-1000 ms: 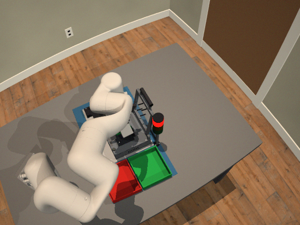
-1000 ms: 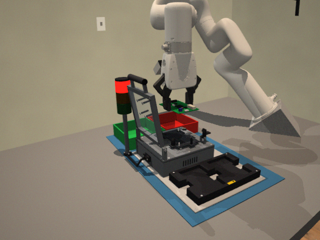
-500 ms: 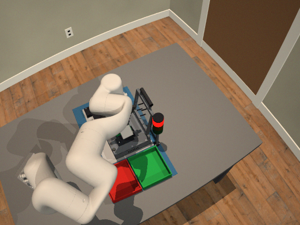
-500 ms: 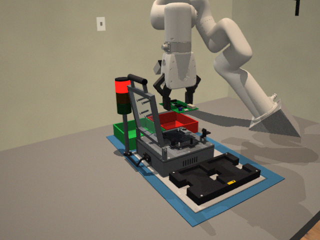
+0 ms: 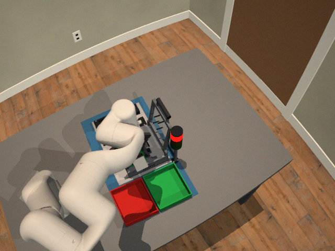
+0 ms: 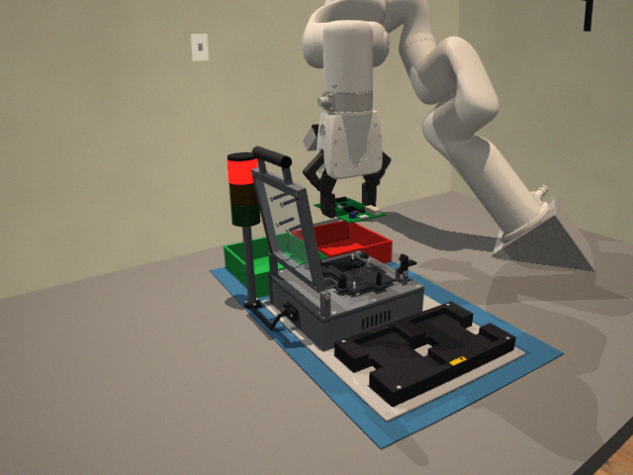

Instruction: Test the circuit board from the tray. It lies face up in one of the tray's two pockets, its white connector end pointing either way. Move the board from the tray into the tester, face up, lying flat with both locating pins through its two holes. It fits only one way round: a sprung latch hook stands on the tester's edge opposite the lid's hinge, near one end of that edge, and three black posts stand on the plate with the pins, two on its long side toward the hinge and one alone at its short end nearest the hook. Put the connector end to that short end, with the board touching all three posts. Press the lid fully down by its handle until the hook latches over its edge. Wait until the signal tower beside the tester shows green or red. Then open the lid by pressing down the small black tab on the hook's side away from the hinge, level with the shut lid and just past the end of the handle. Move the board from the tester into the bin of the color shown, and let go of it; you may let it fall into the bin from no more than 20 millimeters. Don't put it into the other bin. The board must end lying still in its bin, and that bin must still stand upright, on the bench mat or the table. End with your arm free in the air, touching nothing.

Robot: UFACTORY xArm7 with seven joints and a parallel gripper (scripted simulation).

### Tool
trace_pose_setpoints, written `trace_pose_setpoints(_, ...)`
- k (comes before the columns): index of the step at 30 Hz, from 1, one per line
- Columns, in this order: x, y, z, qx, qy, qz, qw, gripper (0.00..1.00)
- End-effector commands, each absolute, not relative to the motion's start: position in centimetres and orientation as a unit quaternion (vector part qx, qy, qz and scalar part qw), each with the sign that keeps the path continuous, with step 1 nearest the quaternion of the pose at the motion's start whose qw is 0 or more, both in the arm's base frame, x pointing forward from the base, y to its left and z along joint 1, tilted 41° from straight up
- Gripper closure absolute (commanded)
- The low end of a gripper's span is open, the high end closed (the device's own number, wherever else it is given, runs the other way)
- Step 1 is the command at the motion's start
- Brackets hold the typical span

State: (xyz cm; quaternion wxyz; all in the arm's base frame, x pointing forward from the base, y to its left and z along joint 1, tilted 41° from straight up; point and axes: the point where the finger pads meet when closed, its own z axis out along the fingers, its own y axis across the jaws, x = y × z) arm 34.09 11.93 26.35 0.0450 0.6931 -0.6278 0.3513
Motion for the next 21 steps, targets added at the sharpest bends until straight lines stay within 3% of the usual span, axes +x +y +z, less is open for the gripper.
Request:
trace_pose_setpoints(1, 32.7, 8.2, 27.0, 0.695, -0.625, 0.352, 0.039, 0.21)
trace_pose_setpoints(21, 29.4, -1.8, 28.0, 0.695, -0.625, 0.352, 0.039, 0.21)
